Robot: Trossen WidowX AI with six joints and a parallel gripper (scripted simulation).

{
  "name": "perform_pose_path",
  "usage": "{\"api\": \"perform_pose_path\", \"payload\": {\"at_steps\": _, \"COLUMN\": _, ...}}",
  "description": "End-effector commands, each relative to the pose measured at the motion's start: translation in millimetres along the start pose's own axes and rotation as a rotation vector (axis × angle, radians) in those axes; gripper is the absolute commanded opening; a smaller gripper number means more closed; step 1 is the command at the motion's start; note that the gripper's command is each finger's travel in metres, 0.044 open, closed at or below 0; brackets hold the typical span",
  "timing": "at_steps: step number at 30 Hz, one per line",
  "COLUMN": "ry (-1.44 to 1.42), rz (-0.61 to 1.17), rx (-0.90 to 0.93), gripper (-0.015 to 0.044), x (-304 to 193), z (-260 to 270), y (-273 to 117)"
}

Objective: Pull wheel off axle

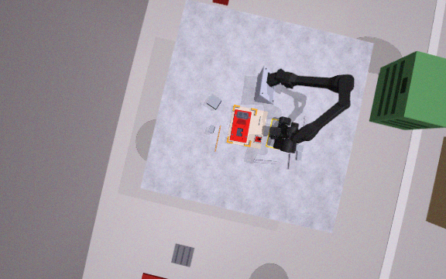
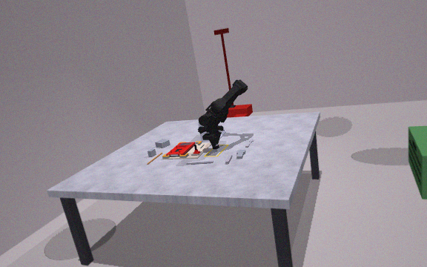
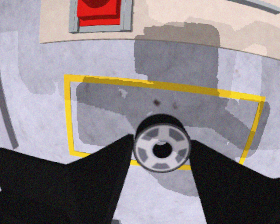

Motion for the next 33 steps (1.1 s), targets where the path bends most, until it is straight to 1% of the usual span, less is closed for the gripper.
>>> {"api": "perform_pose_path", "payload": {"at_steps": 1, "ry": 0.006, "rz": 0.010, "rx": -0.002, "gripper": 0.0000, "x": -1.2, "z": -3.4, "y": 20.7}}
{"api": "perform_pose_path", "payload": {"at_steps": 7, "ry": 0.006, "rz": 0.011, "rx": -0.002, "gripper": 0.0000, "x": -1.3, "z": -3.5, "y": 21.5}}
{"api": "perform_pose_path", "payload": {"at_steps": 18, "ry": 0.003, "rz": 0.005, "rx": -0.004, "gripper": 0.0289, "x": -1.0, "z": -2.4, "y": 15.2}}
{"api": "perform_pose_path", "payload": {"at_steps": 19, "ry": 0.003, "rz": 0.004, "rx": -0.004, "gripper": 0.0300, "x": -0.7, "z": -2.0, "y": 10.1}}
{"api": "perform_pose_path", "payload": {"at_steps": 24, "ry": 0.006, "rz": 0.006, "rx": -0.003, "gripper": 0.0300, "x": 0.4, "z": -1.9, "y": -35.0}}
{"api": "perform_pose_path", "payload": {"at_steps": 28, "ry": 0.007, "rz": 0.008, "rx": -0.003, "gripper": 0.0300, "x": 0.3, "z": -2.4, "y": -42.2}}
{"api": "perform_pose_path", "payload": {"at_steps": 29, "ry": 0.012, "rz": 0.007, "rx": 0.007, "gripper": 0.0326, "x": 2.3, "z": -3.3, "y": -34.4}}
{"api": "perform_pose_path", "payload": {"at_steps": 33, "ry": 0.014, "rz": -0.006, "rx": 0.000, "gripper": 0.0431, "x": 14.6, "z": -44.1, "y": -64.2}}
Point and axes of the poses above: the point midway between the two fingers, 35 mm back from their tips, its own y axis out along the fingers, its own z axis across the jaws, x = y × z, the point moved 8 cm from there along -y, back along the fingers, and after that the axes turned 13 degrees about -y, right-handed, at the moved point
